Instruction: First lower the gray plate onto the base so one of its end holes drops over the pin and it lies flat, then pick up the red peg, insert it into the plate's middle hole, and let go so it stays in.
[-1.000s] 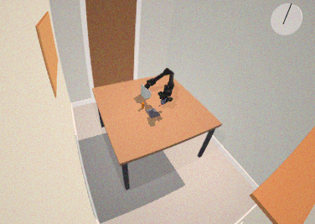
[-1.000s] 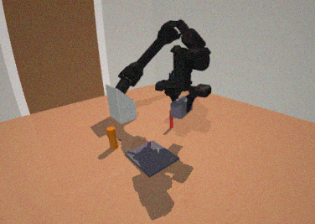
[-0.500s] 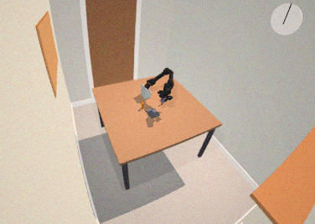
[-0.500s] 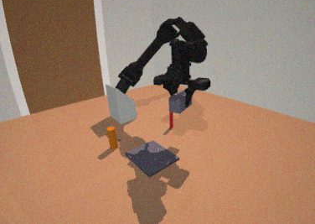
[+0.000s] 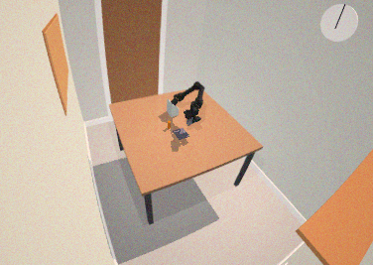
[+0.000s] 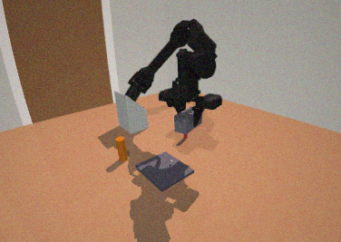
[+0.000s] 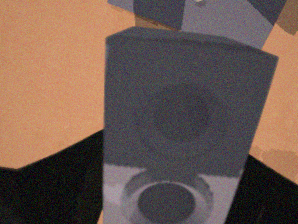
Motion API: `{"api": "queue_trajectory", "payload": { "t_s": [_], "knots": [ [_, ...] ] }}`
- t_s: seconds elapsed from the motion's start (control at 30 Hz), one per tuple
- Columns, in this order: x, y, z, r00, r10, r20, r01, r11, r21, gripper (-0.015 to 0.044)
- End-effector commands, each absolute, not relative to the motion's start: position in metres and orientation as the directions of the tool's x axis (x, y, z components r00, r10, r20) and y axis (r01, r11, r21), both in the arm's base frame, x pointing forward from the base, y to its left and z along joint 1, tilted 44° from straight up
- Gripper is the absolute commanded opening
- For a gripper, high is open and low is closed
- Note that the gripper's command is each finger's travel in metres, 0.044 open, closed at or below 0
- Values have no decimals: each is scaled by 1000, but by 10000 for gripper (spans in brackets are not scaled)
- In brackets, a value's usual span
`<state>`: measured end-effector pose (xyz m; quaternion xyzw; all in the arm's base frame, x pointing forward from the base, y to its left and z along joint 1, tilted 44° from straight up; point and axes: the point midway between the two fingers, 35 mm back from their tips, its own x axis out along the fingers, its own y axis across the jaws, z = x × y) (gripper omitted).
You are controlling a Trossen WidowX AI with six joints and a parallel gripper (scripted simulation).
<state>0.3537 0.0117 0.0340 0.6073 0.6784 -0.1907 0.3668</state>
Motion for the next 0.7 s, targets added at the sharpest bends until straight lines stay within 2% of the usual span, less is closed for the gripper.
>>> {"api": "queue_trajectory", "payload": {
  "t_s": [0.0,0.67],
  "knots": [
    [355,8,22,3,682,-732,970,176,168,0],
    [359,-13,-40,1,682,-731,992,91,86,0]
  ]
}}
